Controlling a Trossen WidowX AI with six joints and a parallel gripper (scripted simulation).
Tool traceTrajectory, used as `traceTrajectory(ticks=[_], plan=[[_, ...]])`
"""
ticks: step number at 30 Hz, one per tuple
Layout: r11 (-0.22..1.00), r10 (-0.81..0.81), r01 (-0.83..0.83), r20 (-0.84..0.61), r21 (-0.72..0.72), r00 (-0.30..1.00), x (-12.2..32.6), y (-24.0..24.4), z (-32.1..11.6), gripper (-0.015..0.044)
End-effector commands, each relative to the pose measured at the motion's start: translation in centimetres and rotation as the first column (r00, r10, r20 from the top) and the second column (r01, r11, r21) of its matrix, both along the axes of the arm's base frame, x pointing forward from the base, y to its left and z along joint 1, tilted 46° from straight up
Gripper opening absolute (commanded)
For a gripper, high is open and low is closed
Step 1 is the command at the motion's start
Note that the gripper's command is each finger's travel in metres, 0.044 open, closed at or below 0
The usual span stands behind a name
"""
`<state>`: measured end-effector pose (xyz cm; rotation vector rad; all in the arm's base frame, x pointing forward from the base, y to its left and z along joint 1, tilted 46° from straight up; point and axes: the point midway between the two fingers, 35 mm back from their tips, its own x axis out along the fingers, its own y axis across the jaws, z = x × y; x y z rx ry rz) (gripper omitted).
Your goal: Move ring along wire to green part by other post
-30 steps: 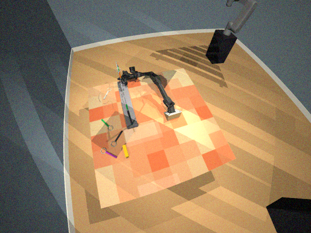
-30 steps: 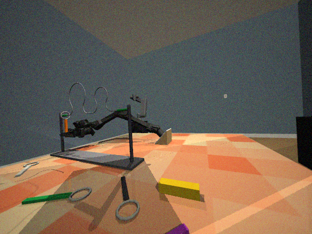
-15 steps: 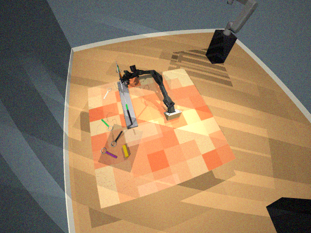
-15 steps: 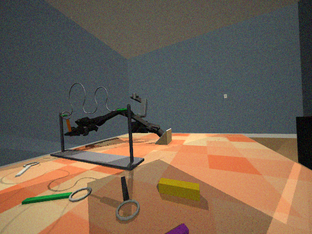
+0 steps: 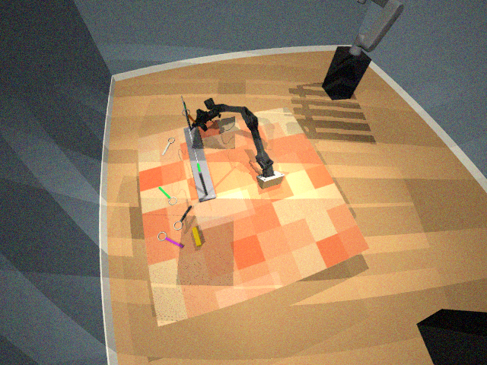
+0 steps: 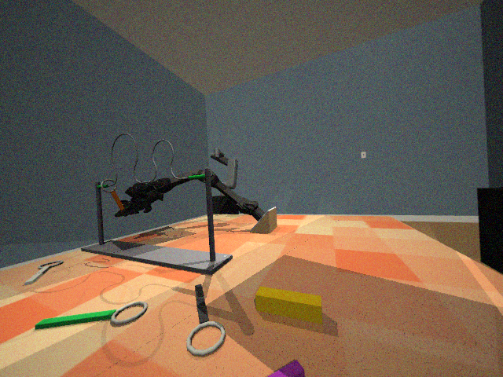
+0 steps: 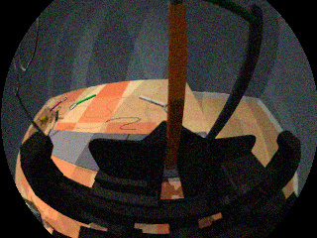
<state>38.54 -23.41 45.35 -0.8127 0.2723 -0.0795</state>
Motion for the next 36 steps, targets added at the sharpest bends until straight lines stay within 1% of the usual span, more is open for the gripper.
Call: traceTrajectory(ticks=[1,4,8,14,29,36], plan=[[1.0,-0.021,0.021,-0.026,0.013,0.999,-0.4,0.5,-0.5,-0.015],[0.999,-0.029,0.03,-0.038,0.024,0.999,-0.6,0.7,-0.7,-0.015],[0.995,-0.071,0.077,-0.094,0.061,0.993,-1.4,1.5,-1.1,-0.015],[0.988,-0.062,0.077,-0.113,0.137,0.992,-1.6,2.6,-2.1,-0.015],[0.91,-0.008,0.072,-0.156,0.408,0.988,-1.9,6.4,-4.5,-0.015],[0.831,0.027,0.074,-0.174,0.552,0.984,-2.1,8.7,-5.2,-0.015]])
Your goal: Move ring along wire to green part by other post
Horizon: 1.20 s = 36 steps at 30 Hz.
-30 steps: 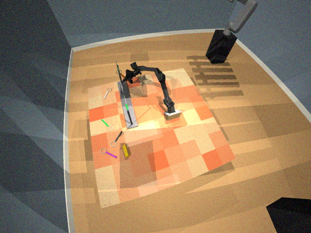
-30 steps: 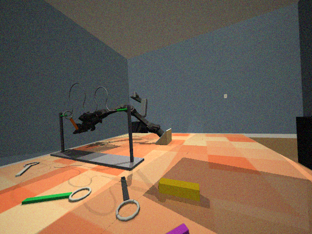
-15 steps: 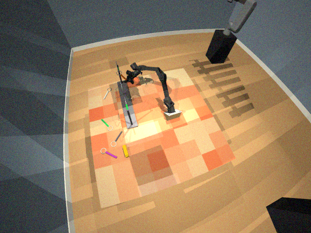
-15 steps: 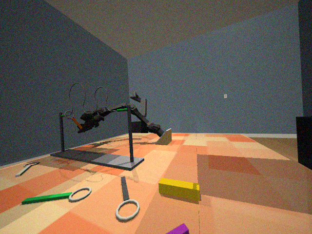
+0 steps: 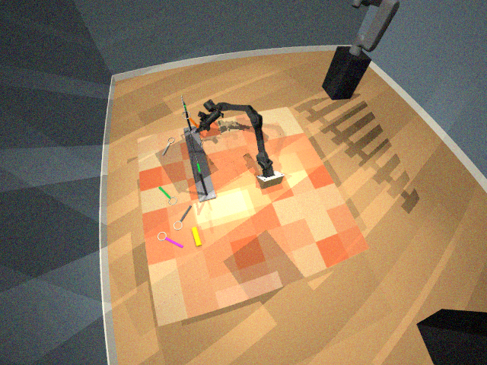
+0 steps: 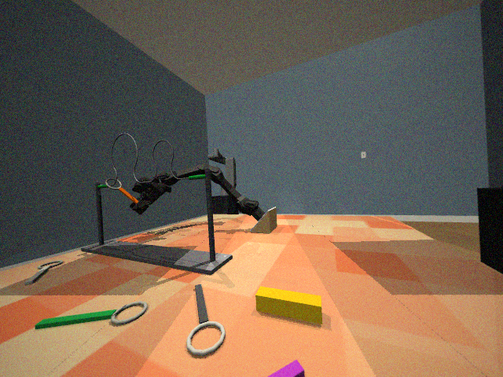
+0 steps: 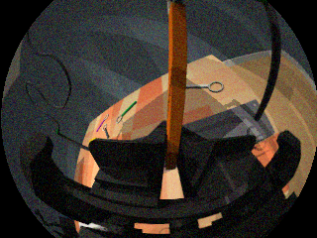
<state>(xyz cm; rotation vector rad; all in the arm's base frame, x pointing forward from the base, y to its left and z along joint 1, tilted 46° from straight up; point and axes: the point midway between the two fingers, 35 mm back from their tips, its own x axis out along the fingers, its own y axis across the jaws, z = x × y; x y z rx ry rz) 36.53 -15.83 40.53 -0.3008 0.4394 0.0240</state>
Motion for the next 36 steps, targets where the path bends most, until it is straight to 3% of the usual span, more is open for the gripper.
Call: traceTrajectory(ticks=[1,18,36], plan=[[0.995,0.01,-0.009,-0.013,0.1,1.0,-0.2,1.5,-0.5,-0.015],[0.866,0.043,-0.011,-0.053,0.5,0.998,-0.9,7.6,-0.3,-0.015],[0.565,0.091,0.014,-0.079,0.825,0.993,-1.7,13.3,2.7,-0.015]])
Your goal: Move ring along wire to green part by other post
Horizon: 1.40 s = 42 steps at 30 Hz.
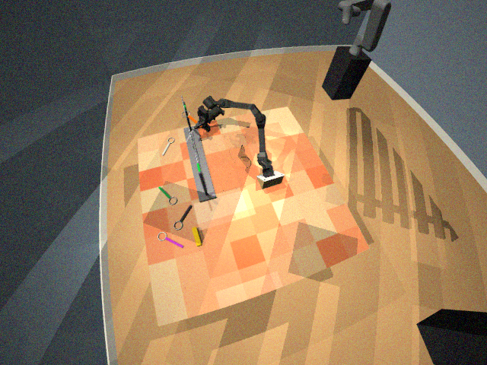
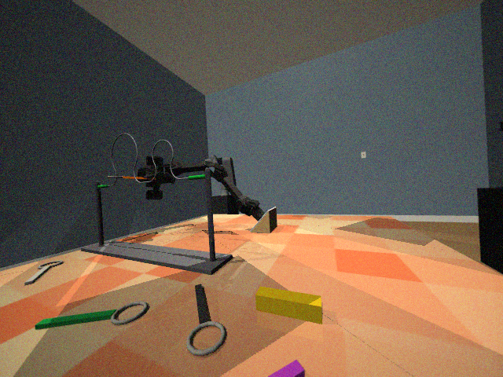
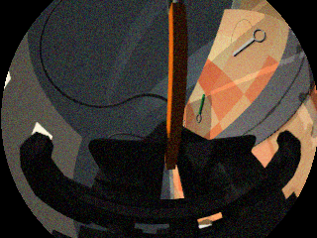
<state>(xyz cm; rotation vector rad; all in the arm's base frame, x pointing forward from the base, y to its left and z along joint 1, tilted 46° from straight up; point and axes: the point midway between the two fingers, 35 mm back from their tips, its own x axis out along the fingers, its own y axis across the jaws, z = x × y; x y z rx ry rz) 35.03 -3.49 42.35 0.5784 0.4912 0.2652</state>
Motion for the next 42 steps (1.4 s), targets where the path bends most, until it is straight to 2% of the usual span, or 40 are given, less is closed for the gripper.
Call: traceTrajectory(ticks=[1,15,23,31,42], plan=[[0.995,0.01,-0.009,-0.007,0.097,1.0,-0.3,1.2,1.1,-0.015],[0.916,0.029,-0.01,-0.043,0.401,0.999,-0.8,4.2,4.8,-0.015],[0.853,-0.035,0.045,-0.028,0.52,0.999,-0.1,5.5,6.6,-0.015],[0.819,-0.034,0.05,-0.039,0.572,0.999,-0.2,6.0,8.1,-0.015],[0.833,-0.037,0.052,-0.039,0.55,0.999,-0.2,6.1,8.8,-0.015]])
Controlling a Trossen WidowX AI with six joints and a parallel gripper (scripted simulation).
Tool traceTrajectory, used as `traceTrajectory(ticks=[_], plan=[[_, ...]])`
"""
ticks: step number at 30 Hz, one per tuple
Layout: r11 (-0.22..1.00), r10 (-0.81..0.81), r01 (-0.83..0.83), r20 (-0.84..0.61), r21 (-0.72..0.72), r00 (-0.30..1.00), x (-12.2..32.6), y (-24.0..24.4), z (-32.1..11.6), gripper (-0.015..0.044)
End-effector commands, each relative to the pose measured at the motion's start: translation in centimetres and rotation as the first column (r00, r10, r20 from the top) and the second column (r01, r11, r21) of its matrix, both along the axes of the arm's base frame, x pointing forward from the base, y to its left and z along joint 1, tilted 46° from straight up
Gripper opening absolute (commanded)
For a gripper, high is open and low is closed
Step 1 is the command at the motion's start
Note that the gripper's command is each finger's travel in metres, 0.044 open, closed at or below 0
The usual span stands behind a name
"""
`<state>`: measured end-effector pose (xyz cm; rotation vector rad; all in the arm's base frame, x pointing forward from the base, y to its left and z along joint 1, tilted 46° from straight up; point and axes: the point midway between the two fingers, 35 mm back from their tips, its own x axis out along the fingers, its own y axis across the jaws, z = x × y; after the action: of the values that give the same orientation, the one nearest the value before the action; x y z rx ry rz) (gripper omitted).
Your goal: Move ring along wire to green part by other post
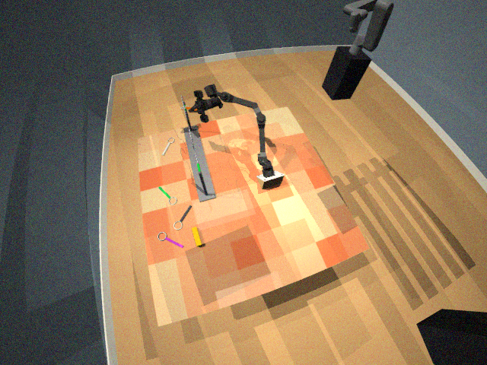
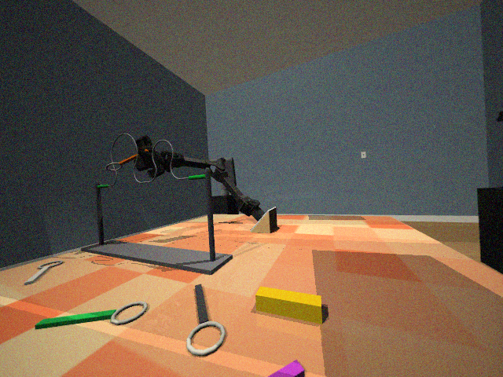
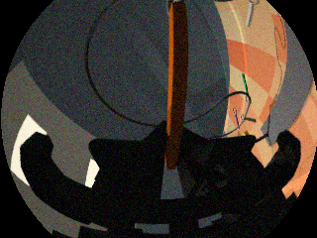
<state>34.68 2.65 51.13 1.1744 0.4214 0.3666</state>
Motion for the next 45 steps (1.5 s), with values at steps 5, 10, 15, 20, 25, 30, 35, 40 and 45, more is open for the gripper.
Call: traceTrajectory(ticks=[5,10,15,20,25,30,35,40,45], plan=[[0.998,-0.006,0.006,0.001,-0.059,1.0,0.2,0.0,0.0,-0.015],[0.993,-0.009,0.01,0.006,-0.114,1.0,0.2,-0.1,-0.1,-0.015],[0.985,-0.012,0.014,0.012,-0.173,1.0,0.2,-0.2,-0.2,-0.015],[0.972,-0.015,0.019,0.018,-0.233,1.0,0.2,-0.3,-0.4,-0.015],[0.956,-0.018,0.024,0.024,-0.293,1.0,0.2,-0.4,-0.6,-0.015],[0.935,-0.021,0.03,0.03,-0.353,0.999,0.3,-0.5,-0.8,-0.015],[0.911,-0.024,0.037,0.036,-0.411,0.999,0.3,-0.7,-0.9,-0.015],[0.883,-0.027,0.044,0.043,-0.468,0.999,0.3,-0.8,-1.1,-0.015],[0.851,-0.029,0.051,0.05,-0.522,0.998,0.4,-1.0,-1.2,-0.015]])
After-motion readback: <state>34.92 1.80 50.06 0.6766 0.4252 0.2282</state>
